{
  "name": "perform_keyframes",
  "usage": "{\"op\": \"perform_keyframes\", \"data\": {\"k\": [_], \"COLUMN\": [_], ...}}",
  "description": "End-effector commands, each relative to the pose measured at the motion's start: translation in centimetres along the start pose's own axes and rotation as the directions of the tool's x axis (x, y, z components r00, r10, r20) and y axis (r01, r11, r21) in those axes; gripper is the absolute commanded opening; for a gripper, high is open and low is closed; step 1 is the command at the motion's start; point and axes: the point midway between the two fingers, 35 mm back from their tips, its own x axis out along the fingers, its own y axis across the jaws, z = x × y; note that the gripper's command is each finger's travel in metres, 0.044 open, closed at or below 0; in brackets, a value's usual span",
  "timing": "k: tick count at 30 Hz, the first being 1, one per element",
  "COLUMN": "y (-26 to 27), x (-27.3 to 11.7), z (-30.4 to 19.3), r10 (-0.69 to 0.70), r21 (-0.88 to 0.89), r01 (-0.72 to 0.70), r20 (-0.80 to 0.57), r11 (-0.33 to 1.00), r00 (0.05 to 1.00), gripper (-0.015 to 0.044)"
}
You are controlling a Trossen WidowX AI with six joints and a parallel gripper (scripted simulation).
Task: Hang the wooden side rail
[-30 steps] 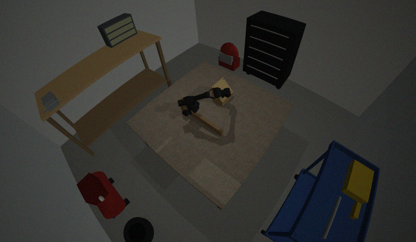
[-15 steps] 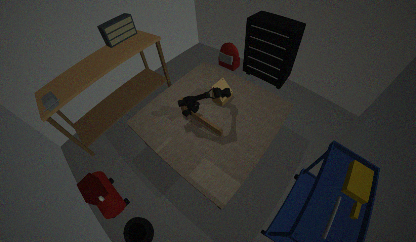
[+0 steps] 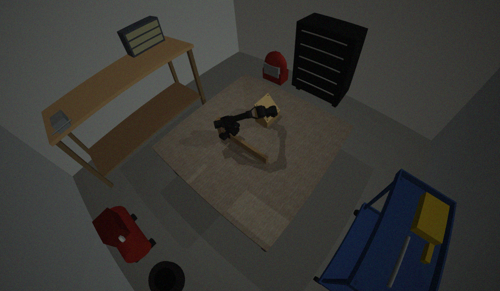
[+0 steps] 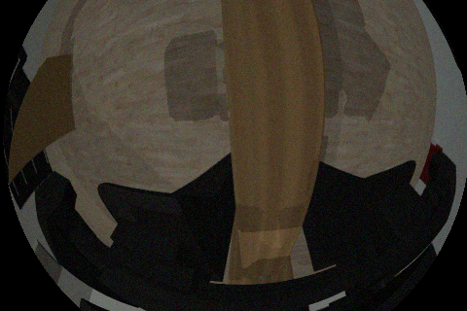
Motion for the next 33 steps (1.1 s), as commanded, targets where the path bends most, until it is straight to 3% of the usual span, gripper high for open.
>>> {"op": "perform_keyframes", "data": {"k": [1,23,33], "y": [0.08,0.08,0.08], "x": [-0.08,0.27,0.19], "z": [-0.27,-0.26,-0.06], "r10": [-0.002,-0.002,0.000], "r21": [0.002,0.002,0.002], "r01": [0.002,0.002,0.000], "r20": [-0.007,-0.007,0.000], "r11": [1.000,1.000,1.000], "r00": [1.000,1.000,1.000], "gripper": [0.0000,0.0000,0.0263]}}
